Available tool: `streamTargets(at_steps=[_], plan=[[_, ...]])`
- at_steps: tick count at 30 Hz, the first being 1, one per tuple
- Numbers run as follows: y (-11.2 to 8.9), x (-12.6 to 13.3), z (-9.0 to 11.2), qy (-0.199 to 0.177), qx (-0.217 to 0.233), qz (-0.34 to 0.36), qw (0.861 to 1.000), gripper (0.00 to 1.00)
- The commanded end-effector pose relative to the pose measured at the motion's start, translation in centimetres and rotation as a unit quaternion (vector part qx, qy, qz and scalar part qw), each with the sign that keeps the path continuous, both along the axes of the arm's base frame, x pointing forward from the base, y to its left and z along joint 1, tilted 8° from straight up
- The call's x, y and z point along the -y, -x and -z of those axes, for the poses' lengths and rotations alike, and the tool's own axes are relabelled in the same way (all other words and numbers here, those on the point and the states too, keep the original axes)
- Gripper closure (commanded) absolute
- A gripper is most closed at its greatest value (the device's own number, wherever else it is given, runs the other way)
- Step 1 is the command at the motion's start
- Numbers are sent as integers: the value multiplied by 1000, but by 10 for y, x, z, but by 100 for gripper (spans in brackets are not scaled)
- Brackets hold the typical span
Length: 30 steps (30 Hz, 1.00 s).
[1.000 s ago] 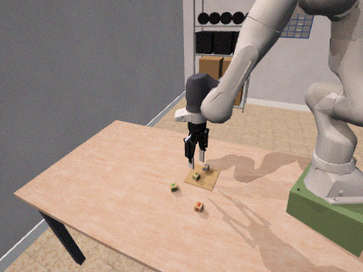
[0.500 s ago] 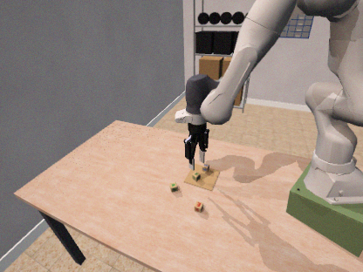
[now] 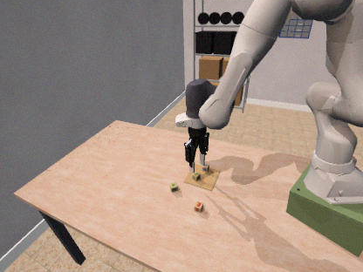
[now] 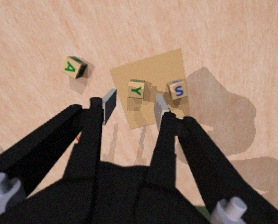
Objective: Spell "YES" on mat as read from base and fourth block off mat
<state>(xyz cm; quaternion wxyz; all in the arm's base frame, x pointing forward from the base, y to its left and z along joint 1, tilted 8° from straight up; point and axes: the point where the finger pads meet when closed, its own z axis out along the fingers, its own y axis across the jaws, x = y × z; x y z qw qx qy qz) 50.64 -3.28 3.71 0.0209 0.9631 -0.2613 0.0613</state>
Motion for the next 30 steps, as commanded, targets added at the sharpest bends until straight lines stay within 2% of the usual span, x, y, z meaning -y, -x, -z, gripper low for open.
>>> streamTargets(at_steps=[1, 18, 30], plan=[[-4, 0, 4, 0, 4, -9, 1000, 60], [-6, 2, 24, 0, 4, -9, 1000, 60], [-7, 3, 29, 0, 4, -9, 1000, 60]])
